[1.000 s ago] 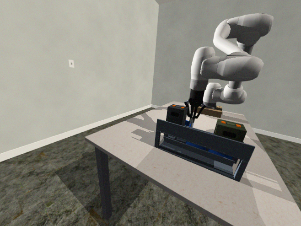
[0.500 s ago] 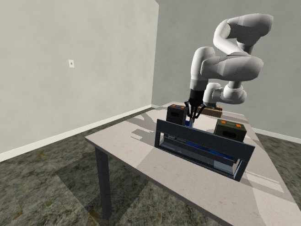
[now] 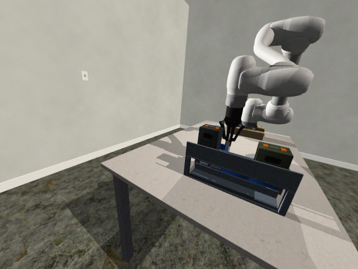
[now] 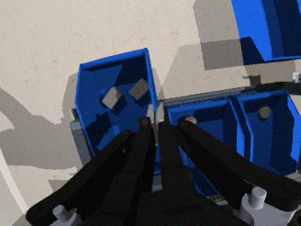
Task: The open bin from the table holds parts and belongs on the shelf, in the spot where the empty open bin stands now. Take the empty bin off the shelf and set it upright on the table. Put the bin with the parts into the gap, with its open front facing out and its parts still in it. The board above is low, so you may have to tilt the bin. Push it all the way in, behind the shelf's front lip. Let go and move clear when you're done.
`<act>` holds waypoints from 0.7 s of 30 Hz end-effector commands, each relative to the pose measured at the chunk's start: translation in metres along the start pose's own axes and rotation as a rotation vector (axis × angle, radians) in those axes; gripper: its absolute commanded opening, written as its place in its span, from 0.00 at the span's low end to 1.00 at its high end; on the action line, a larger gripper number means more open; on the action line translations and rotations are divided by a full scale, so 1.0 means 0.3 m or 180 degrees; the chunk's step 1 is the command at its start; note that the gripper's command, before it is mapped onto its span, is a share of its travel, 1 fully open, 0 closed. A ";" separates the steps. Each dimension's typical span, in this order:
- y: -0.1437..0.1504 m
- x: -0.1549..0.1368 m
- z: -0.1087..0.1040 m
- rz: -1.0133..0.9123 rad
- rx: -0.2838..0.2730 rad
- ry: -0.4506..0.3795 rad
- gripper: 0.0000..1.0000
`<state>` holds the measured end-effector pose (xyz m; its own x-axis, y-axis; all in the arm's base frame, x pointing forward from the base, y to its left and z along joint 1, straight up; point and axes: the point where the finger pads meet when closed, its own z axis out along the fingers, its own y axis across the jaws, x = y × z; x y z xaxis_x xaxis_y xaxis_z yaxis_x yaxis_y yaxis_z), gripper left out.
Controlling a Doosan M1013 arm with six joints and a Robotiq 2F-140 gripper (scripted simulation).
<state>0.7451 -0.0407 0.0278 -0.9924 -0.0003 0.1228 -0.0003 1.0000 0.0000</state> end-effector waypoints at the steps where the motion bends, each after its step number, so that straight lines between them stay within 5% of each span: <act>1: 0.000 -0.004 -0.001 0.0000 0.0000 -0.0006 0.10; 21: 0.000 -0.037 -0.001 0.0000 0.0000 -0.0053 0.10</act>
<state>0.7558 -0.0407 0.0267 -0.9943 -0.0003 0.1069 -0.0003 1.0000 0.0000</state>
